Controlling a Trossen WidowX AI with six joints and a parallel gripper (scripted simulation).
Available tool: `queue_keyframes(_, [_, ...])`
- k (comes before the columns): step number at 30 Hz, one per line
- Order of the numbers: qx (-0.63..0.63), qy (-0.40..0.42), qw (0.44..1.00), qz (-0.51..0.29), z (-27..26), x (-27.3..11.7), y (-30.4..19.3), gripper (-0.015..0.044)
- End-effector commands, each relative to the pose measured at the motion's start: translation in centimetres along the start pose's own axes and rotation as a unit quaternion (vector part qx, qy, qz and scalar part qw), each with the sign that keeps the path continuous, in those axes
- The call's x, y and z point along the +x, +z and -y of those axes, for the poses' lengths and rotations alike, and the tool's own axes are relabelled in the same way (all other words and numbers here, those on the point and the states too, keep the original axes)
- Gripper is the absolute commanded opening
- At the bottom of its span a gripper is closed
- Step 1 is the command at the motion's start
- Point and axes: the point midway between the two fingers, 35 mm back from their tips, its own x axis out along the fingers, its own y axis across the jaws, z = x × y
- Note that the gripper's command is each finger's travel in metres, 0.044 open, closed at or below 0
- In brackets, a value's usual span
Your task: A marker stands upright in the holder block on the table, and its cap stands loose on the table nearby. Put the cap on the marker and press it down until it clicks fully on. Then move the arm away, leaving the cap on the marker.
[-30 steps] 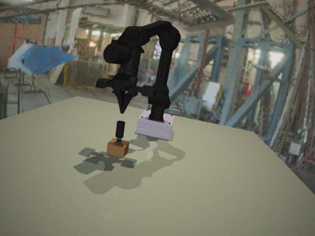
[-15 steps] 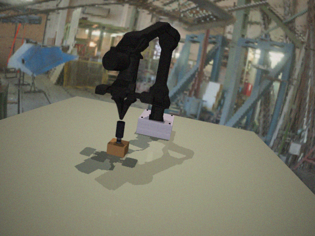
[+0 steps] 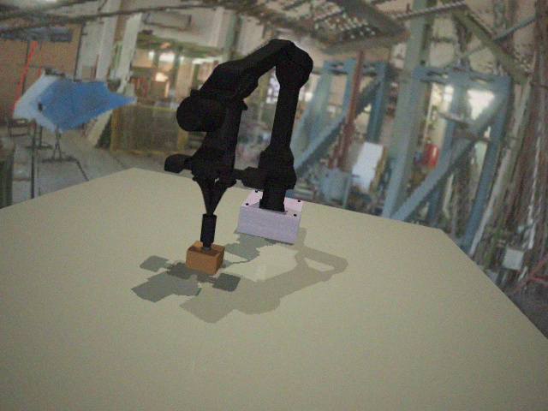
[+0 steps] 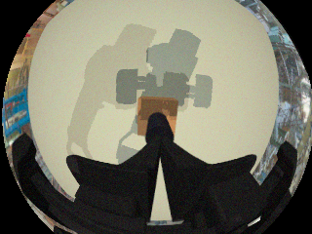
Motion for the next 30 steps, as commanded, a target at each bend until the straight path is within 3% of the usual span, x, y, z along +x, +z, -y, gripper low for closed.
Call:
queue_keyframes(1, [0.000, -0.001, 1.000, 0.002, 0.0, -0.1, 0.1, 0.0000])
queue_keyframes(4, [0.000, -0.001, 1.000, 0.002, 0.1, -0.9, 0.2, 0.0000])
queue_keyframes(10, [0.000, 0.000, 1.000, 0.000, 0.1, -8.2, 0.2, 0.0000])
queue_keyframes(15, [0.000, 0.000, 1.000, 0.000, 0.0, -9.0, 0.1, 0.0000])
queue_keyframes(30, [0.000, 0.000, 1.000, 0.000, 0.0, -9.0, 0.1, 0.0394])
